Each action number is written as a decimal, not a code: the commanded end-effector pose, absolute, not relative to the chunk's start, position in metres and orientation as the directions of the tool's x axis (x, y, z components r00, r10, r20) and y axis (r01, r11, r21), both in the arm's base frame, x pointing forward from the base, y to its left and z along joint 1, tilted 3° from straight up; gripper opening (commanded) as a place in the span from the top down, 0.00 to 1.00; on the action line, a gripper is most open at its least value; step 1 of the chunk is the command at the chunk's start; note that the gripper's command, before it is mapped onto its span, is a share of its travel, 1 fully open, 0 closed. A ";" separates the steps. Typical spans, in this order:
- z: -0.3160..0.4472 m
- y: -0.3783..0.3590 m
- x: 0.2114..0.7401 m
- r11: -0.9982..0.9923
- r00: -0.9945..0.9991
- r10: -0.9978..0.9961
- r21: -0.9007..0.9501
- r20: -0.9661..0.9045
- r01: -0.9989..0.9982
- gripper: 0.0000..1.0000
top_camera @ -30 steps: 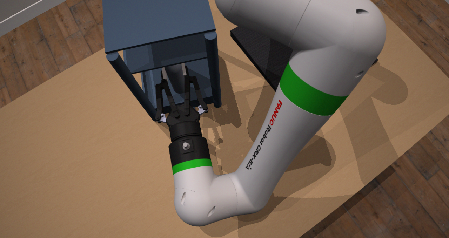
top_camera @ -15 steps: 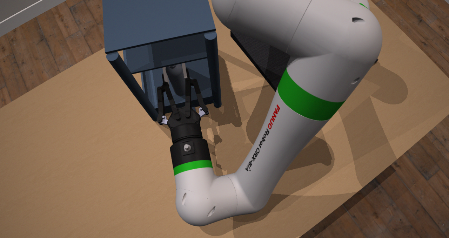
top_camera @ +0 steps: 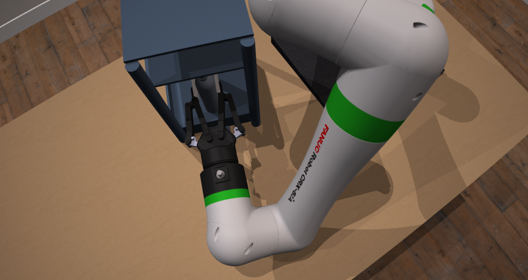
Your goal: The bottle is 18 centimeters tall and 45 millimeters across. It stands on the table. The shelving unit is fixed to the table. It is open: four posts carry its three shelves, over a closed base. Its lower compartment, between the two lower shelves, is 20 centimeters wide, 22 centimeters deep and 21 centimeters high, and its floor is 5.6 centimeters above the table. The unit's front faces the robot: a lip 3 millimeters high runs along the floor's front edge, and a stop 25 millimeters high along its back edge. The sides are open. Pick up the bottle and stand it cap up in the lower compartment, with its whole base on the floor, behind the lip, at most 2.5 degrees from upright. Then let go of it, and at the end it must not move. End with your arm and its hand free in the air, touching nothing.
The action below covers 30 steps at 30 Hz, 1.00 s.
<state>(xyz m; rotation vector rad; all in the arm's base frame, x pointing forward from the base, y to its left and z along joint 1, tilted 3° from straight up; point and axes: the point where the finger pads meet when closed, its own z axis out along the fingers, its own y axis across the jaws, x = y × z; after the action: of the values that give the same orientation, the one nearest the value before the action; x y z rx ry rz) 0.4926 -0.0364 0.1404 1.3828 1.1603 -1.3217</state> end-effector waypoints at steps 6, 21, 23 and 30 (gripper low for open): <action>0.141 -0.036 0.493 -0.183 0.000 0.054 -0.010 -0.999 0.983 1.00; 0.141 -0.036 0.493 -0.183 0.000 0.054 -0.010 -0.999 0.983 1.00; 0.141 -0.036 0.493 -0.183 0.000 0.054 -0.010 -0.999 0.983 0.92; 0.141 -0.036 0.493 -0.183 0.000 0.054 -0.010 -0.999 0.983 0.77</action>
<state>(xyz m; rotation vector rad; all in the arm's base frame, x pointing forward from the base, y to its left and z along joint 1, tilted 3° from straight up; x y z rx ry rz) 0.4926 -0.0364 0.1404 1.3828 1.1603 -1.3217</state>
